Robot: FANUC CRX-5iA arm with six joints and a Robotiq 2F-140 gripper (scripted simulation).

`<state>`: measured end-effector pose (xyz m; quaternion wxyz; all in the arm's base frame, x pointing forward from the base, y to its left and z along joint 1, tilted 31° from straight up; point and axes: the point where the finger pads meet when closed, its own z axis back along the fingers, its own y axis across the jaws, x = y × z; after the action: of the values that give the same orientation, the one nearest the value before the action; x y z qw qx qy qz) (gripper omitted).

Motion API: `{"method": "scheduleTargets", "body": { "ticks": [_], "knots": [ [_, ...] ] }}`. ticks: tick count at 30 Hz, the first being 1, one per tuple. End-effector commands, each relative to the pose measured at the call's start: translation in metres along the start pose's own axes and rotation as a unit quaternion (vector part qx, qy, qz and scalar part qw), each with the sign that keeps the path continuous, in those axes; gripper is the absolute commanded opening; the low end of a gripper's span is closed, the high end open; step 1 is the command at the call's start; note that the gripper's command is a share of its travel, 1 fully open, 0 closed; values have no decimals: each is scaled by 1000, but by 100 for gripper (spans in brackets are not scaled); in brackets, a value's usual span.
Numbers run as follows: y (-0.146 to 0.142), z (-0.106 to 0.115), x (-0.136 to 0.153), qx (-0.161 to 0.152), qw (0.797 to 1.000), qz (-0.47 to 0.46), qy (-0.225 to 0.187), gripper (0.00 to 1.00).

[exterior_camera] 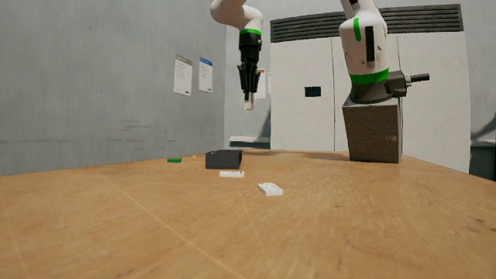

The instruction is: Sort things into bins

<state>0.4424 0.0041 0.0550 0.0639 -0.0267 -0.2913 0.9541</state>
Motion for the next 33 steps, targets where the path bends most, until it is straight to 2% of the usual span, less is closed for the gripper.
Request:
{"method": "scheduleTargets", "body": {
  "ticks": [1, 4, 13, 16, 22, 24, 25, 32, 33],
  "knots": [
    [-28, 2, -8, 18, 997, 76, 7, 15],
    [-28, 2, -8, 28, 992, 119, 11, 15],
    [-28, 2, -8, 28, 992, 119, 11, 15],
    [-41, -19, -8, 28, 981, 193, 9, 15],
    [-66, -62, -6, 29, 960, 280, 5, 15],
    [-66, -62, -6, 29, 960, 280, 5, 15],
    [-70, -70, -6, 29, 946, 322, 3, 15],
    [-100, -120, -5, 30, 909, 416, 0, 15],
    [-100, -120, -5, 30, 902, 430, 0, 15]
  ]
}}
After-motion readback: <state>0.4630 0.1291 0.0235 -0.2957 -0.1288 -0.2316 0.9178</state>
